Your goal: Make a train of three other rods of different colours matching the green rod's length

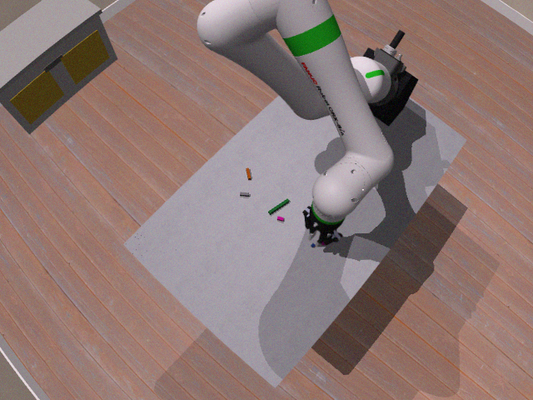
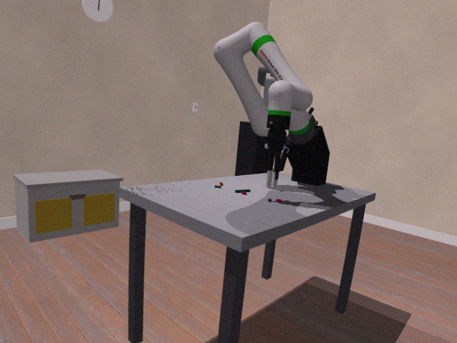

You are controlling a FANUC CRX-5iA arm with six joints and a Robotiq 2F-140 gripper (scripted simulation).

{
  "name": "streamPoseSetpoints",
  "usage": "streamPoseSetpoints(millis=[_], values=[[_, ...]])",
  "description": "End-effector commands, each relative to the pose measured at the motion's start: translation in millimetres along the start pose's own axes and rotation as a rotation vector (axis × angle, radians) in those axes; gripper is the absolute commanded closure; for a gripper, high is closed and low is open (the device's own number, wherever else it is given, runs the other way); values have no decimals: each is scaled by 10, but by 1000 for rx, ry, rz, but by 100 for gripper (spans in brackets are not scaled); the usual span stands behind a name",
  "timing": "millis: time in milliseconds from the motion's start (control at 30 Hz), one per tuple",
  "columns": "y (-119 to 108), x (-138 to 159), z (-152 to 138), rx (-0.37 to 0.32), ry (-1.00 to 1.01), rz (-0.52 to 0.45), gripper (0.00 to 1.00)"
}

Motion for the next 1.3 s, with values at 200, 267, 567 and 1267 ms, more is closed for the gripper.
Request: streamPoseSetpoints(millis=[200,267,567,1267], values=[[101,0,-2,0,0,0,85],[132,0,-2,0,0,0,85],[245,0,-3,0,0,0,85],[444,0,-4,0,0,0,85]])
Point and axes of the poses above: the point where the finger pads meet when closed, its own y axis out along the fingers, its own z axis across the jaws, x = y × z, the point moved 9 cm from there along -y, back along the fingers, and after that the axes turned 1 degree about -y, right-handed, at the moved point
